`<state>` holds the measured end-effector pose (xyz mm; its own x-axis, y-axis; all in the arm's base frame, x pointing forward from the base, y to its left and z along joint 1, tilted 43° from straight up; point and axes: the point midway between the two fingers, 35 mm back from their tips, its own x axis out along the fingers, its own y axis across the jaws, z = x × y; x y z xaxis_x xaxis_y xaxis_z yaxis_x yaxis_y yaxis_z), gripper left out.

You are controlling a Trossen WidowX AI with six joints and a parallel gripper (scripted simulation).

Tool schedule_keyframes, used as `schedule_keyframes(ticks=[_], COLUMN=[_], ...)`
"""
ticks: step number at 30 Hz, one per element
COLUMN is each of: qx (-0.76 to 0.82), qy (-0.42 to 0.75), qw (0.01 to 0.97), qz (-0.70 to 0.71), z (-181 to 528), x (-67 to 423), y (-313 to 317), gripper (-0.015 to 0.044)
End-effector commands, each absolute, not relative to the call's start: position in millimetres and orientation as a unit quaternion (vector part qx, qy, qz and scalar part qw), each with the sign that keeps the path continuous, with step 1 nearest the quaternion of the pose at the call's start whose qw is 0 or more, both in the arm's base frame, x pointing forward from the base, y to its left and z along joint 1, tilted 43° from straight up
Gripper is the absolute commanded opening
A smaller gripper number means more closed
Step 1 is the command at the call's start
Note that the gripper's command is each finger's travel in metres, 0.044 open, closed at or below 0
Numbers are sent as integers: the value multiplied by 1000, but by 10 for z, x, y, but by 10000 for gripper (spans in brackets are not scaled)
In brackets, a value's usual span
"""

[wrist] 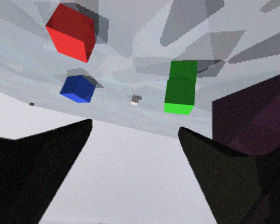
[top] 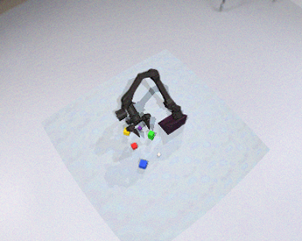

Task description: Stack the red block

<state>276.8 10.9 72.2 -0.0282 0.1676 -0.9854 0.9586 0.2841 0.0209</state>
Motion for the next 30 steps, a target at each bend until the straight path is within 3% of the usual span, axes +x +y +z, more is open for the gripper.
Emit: schedule_keyframes(ticks=[1,11,20,30], qx=[416,100,-229,-252], qy=[623,659,631,627], qw=[549,669,694,692], qz=[-370,-328,-260,-255], z=[702,593,609,587], x=[2800,3162,3586,3623], y=[134,177,450,459], gripper=[440,440,440,440])
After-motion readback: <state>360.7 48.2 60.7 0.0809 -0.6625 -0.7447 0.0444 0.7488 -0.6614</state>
